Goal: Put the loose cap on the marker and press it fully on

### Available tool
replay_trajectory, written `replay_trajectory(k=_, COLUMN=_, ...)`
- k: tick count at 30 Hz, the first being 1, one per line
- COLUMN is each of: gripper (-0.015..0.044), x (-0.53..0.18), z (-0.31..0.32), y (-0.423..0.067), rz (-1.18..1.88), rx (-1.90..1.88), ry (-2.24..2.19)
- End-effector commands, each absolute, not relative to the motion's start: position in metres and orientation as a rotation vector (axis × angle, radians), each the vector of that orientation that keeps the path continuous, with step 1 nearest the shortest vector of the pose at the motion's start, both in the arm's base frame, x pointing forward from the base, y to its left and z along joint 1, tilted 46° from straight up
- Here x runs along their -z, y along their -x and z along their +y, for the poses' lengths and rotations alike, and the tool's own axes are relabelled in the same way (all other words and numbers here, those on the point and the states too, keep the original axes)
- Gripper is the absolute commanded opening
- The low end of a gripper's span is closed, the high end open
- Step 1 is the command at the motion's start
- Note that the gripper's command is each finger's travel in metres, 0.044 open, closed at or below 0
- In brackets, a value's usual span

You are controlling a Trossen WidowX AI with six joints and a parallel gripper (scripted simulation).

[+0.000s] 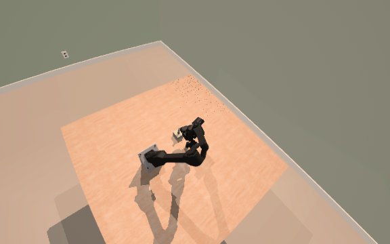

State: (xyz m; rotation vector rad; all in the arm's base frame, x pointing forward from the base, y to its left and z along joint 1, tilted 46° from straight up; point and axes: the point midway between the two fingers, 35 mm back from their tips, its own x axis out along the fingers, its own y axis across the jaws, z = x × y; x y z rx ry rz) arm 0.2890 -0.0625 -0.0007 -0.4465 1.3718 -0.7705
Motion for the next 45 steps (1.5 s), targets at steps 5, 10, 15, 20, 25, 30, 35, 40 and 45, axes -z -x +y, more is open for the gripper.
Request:
replay_trajectory(k=5, gripper=0.0233, x=0.010, z=-0.072, y=-0.288, rz=1.376, rx=0.771, ry=0.460)
replay_trajectory(k=10, gripper=0.0233, x=0.015, z=-0.078, y=-0.288, rz=1.376, rx=0.772, ry=0.461)
replay_trajectory(k=15, gripper=0.0233, x=0.020, z=-0.084, y=-0.287, rz=1.376, rx=0.773, ry=0.462)
replay_trajectory(k=20, gripper=0.0207, x=0.023, z=-0.087, y=-0.287, rz=1.376, rx=0.774, ry=0.463)
replay_trajectory(k=25, gripper=0.0115, x=0.023, z=-0.087, y=-0.287, rz=1.376, rx=0.774, ry=0.463)
replay_trajectory(k=30, gripper=0.0082, x=0.023, z=-0.087, y=-0.287, rz=1.376, rx=0.774, ry=0.463)
replay_trajectory(k=35, gripper=0.0000, x=0.021, z=-0.084, y=-0.287, rz=1.376, rx=0.773, ry=0.462)
replay_trajectory(k=40, gripper=0.0000, x=0.012, z=-0.074, y=-0.288, rz=1.376, rx=0.771, ry=0.460)
replay_trajectory(k=45, gripper=0.0000, x=0.004, z=-0.064, y=-0.288, rz=1.377, rx=0.770, ry=0.459)
